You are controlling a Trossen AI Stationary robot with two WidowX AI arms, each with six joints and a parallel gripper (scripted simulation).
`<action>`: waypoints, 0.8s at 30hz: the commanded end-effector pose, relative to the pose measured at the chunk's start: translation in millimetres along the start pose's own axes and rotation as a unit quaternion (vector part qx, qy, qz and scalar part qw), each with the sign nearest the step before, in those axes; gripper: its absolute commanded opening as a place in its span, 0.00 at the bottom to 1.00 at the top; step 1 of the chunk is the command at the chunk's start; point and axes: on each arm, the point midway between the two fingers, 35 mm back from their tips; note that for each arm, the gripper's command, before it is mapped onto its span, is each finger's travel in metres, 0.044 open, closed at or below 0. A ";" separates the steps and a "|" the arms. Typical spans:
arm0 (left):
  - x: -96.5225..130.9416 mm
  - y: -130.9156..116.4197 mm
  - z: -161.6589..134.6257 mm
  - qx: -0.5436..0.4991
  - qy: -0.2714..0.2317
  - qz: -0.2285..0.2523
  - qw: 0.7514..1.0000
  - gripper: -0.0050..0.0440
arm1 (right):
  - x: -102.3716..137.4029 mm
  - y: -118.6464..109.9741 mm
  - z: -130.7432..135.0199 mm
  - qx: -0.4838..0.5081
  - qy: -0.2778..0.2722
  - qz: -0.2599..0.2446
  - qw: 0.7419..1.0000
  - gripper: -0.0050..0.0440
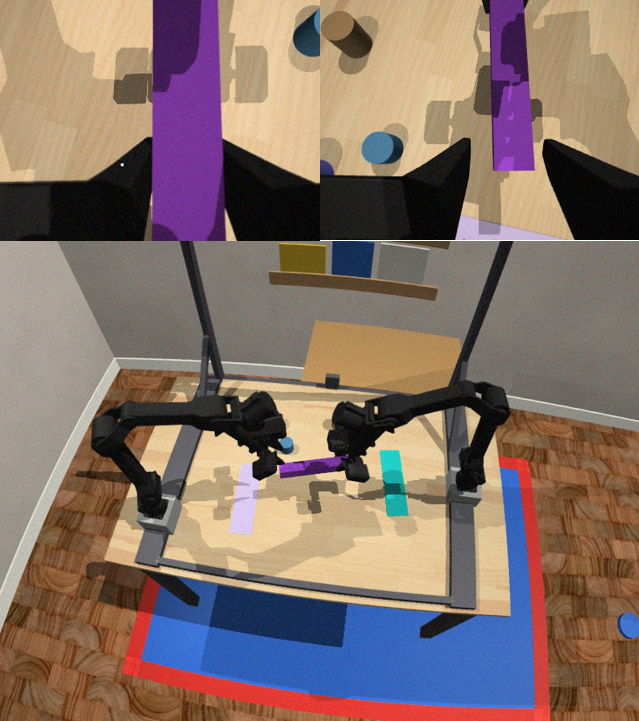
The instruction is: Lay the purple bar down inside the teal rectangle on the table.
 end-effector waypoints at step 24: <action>8.2 -57.6 -39.0 0.318 0.162 0.001 0.934 0.32 | 37.4 -40.7 -3.7 0.032 0.082 -0.297 0.951 0.51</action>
Point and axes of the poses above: on each arm, the point midway between the two fingers, 35 mm back from their tips, its own x axis back along the fingers, its own z axis across the jaws, y = z × x, and after that the axes turned 7 degrees about -x, right-handed
